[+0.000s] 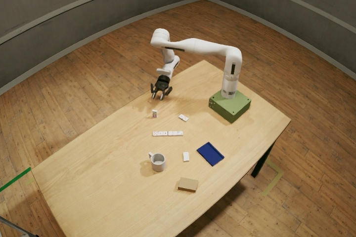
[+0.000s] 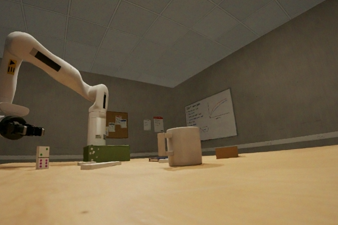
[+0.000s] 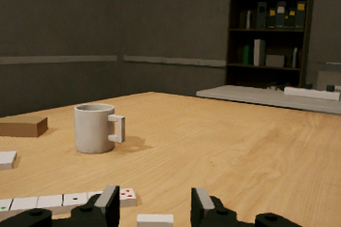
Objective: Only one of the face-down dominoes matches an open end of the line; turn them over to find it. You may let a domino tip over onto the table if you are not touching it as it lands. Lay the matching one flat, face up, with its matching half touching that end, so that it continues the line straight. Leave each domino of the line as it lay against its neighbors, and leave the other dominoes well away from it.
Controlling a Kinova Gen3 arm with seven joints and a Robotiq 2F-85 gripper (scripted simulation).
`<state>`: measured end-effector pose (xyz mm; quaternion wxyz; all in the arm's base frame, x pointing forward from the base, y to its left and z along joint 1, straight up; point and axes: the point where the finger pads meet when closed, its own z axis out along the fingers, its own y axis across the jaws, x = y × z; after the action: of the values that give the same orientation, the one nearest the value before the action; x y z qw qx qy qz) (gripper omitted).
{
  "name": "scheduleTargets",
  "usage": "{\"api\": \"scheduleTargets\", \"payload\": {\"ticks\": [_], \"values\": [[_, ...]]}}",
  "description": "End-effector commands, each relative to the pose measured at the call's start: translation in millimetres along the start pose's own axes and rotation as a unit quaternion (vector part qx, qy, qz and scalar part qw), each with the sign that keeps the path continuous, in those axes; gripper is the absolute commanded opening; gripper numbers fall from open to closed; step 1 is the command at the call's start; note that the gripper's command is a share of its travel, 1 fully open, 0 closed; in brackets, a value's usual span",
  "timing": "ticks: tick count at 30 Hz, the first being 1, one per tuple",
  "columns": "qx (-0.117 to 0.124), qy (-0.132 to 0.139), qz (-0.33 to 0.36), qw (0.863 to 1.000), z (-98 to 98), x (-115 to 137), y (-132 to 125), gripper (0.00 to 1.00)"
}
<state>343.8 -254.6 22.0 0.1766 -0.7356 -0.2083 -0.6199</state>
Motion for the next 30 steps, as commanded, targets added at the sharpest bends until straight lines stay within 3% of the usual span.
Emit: {"api": "scheduleTargets", "payload": {"ticks": [1, 30], "values": [[0.0, 0.0, -0.001, 1.0, 1.2, 2.3, 0.6, 0.49], [-0.001, 0.0, -0.001, 1.0, 27.2, 32.0, 1.4, 0.49]]}}
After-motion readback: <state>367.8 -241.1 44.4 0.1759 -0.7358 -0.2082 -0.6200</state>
